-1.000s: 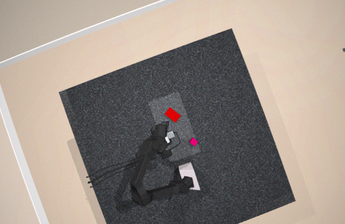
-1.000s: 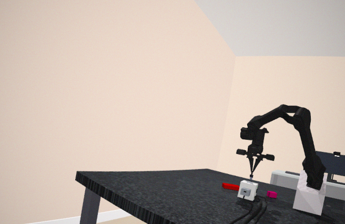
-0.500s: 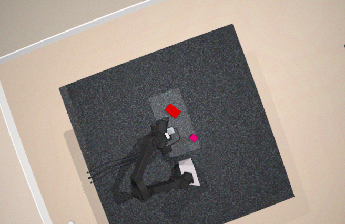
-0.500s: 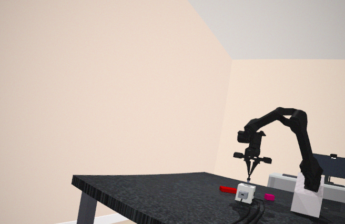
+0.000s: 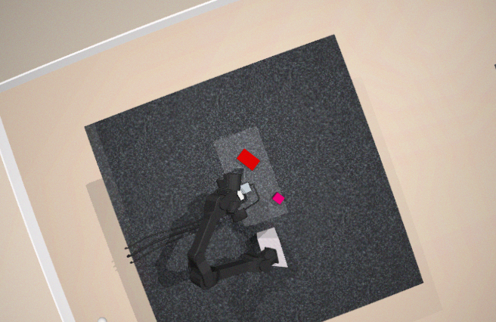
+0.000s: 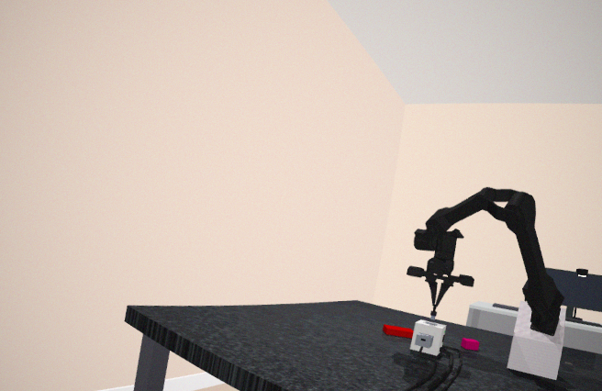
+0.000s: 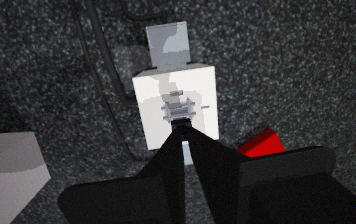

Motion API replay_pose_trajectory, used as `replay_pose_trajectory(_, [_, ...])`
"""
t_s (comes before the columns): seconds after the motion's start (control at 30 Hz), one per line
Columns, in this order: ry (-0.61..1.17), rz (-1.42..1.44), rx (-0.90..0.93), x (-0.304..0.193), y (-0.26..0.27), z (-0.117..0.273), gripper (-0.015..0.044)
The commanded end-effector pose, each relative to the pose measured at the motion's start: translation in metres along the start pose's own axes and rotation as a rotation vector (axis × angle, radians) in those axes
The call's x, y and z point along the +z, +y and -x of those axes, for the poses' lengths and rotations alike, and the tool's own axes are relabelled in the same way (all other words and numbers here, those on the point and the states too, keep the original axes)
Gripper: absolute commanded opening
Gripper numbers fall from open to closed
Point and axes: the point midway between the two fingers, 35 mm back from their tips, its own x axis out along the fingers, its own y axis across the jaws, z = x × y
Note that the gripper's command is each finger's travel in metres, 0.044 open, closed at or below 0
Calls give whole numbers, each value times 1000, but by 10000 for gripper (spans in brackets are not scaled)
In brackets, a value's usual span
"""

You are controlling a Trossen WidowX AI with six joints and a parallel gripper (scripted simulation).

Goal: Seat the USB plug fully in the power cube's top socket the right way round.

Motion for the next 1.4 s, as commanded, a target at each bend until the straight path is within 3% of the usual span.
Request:
replay_pose_trajectory(0.0, [-5,4,-2,0,0,-1,0])
replay_pose_trajectory(1.37, [-33,5,-3,2,-1,-6,0])
